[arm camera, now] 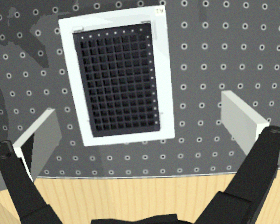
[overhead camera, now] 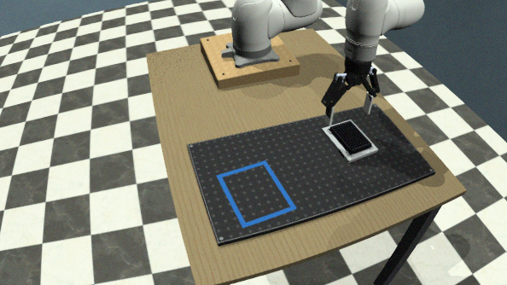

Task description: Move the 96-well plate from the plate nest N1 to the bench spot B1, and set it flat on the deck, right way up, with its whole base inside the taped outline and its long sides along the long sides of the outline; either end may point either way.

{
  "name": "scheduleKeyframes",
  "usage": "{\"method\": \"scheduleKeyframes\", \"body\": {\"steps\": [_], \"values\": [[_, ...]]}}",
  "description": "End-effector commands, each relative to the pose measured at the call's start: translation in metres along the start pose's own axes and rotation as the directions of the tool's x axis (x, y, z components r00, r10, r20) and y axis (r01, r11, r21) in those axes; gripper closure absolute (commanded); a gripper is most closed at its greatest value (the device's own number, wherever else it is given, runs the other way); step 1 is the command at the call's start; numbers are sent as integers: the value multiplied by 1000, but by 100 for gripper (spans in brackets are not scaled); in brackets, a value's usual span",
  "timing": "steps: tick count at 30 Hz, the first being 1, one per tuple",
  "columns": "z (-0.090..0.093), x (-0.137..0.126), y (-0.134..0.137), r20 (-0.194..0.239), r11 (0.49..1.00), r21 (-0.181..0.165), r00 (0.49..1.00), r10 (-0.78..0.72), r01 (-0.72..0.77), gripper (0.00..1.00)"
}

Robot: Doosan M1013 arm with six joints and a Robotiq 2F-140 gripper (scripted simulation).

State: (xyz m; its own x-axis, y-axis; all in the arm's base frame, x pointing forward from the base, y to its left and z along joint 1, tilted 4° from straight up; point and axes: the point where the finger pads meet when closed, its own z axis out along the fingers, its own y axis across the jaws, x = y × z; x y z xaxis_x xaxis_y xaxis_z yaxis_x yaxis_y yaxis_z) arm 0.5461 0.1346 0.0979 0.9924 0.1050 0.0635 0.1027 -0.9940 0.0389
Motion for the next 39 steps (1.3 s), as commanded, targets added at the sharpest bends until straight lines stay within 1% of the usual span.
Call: {"method": "scheduleKeyframes", "body": {"steps": [1,4,17,39], "values": [[3,4,-11,-1,1000,0,1000,-1,1,0],[7,8,-22,-1,1000,0,1000,-1,1,0],[7,8,-22,-1,1000,0,1000,-1,1,0],[40,8,-22,-1,1000,0,1000,-1,1,0]]}}
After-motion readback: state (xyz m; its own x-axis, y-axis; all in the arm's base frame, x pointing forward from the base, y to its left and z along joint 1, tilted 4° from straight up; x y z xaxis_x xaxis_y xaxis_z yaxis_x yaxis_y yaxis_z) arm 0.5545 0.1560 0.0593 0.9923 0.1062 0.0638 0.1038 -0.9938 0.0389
